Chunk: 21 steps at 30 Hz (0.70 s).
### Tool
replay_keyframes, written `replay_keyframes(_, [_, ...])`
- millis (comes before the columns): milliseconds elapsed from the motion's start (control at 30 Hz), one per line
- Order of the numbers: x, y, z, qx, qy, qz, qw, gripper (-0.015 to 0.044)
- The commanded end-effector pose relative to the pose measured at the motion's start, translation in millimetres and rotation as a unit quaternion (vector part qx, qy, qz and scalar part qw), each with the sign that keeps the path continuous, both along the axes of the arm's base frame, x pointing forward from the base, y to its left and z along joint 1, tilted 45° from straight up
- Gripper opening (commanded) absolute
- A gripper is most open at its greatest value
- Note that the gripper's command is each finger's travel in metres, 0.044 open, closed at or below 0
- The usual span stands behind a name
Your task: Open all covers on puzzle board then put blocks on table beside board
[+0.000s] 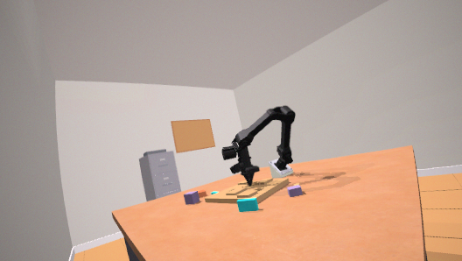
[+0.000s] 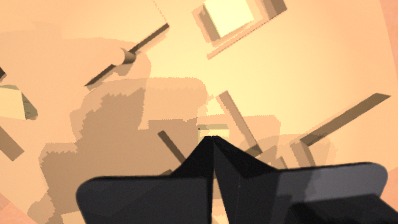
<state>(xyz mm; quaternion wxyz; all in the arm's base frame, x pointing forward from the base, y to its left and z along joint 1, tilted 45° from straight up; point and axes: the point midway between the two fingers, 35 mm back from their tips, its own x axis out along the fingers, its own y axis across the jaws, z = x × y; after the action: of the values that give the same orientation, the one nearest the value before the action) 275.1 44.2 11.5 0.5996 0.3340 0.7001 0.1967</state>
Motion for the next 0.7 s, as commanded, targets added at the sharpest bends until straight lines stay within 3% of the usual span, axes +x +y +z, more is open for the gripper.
replay_keyframes(0, [1, 1, -1, 0.012, -0.123, 0.125, 0.984, 0.0000])
replay_keyframes(367, [0, -9, 7, -0.001, 0.028, -0.027, 0.999, 0.0000])
replay_keyframes(400, [-2, -6, 4, 0.005, -0.005, 0.010, 1.000, 0.0026])
replay_keyframes(533, [1, -18, 15, 0.002, 0.012, -0.009, 1.000, 0.0131])
replay_keyframes(667, [2, -33, 30, -0.002, 0.034, -0.031, 0.999, 0.0144])
